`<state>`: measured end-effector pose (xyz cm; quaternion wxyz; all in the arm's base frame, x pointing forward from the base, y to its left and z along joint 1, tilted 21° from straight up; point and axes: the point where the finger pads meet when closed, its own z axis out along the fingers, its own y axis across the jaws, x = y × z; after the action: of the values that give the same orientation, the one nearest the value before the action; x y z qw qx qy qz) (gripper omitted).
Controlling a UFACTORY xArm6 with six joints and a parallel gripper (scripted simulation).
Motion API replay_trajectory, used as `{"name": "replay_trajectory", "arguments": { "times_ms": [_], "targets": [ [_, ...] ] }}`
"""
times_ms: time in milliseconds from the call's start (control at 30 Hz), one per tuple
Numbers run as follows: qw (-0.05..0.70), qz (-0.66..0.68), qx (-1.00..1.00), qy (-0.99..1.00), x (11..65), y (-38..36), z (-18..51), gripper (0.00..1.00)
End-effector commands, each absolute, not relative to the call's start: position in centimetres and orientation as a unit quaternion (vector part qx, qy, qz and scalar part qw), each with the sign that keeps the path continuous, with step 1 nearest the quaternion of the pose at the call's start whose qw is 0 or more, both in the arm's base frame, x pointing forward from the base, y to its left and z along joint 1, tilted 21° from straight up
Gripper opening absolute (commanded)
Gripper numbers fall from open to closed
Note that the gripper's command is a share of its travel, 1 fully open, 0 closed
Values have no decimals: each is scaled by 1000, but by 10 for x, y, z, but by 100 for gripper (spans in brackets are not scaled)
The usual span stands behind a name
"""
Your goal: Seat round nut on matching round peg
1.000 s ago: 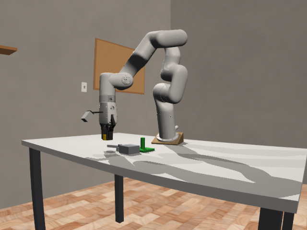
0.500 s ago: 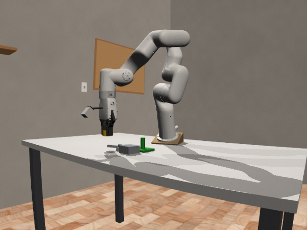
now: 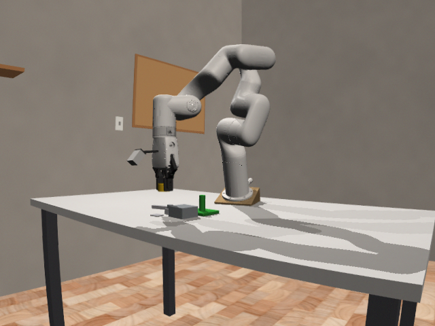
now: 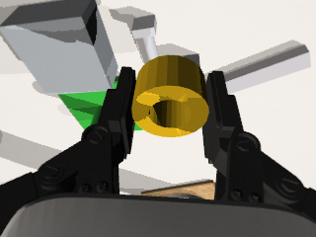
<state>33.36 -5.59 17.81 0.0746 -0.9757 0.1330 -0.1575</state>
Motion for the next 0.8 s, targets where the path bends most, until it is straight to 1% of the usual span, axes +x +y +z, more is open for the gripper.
{"name": "replay_trajectory", "arguments": {
  "times_ms": [0, 67, 133, 367, 767],
  "targets": [
    [72, -158, -976, 133, 311, -19, 180, 0],
    [72, -158, -976, 133, 297, -1, 177, 0],
    [72, -158, -976, 133, 297, -1, 177, 0],
    [70, -163, -975, 137, 264, 35, 163, 0],
    [70, -164, -974, 137, 260, 39, 160, 0]
  ]
}}
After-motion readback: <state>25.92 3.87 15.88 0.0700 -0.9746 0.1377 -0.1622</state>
